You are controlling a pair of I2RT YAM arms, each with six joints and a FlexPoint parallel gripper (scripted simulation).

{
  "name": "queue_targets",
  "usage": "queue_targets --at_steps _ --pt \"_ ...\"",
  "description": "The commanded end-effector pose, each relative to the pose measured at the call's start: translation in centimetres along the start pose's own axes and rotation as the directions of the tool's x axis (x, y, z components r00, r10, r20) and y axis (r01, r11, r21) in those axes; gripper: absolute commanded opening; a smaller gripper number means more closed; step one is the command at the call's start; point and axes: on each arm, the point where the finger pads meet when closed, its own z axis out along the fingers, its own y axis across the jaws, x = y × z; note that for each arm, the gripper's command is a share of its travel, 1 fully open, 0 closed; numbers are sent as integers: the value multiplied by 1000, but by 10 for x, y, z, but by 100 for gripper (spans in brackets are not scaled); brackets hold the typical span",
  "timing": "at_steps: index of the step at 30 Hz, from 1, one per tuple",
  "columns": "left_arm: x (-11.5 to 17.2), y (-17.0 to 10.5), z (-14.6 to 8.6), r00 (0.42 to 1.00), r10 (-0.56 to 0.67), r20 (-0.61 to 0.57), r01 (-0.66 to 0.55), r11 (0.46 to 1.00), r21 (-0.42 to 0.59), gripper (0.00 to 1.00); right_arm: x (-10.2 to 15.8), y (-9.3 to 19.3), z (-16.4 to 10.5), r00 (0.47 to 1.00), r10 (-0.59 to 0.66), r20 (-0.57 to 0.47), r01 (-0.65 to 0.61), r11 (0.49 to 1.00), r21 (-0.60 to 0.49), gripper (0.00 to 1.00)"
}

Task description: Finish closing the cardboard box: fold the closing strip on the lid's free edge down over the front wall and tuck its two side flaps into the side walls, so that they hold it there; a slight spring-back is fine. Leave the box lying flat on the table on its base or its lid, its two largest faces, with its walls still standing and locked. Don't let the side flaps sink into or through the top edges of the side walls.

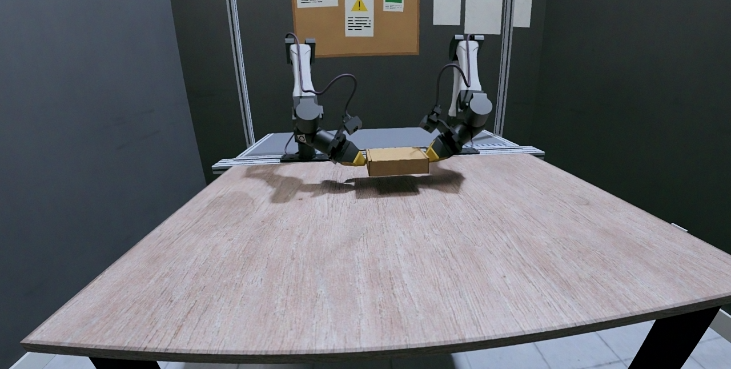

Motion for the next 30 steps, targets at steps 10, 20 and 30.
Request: queue_targets --at_steps 10,20,30 --pt "-25 11 -1 998 43 48 -43 999 -3 0 -23 -11 -2 998 -44 42 44 999 0 0" --pt "-23 10 0 998 40 48 -40 999 0 0 -24 -12 -2 998 -47 44 46 999 3 0" --pt "-22 9 1 999 24 46 -25 1000 10 0 -24 -11 -2 999 -32 43 32 999 -4 0"
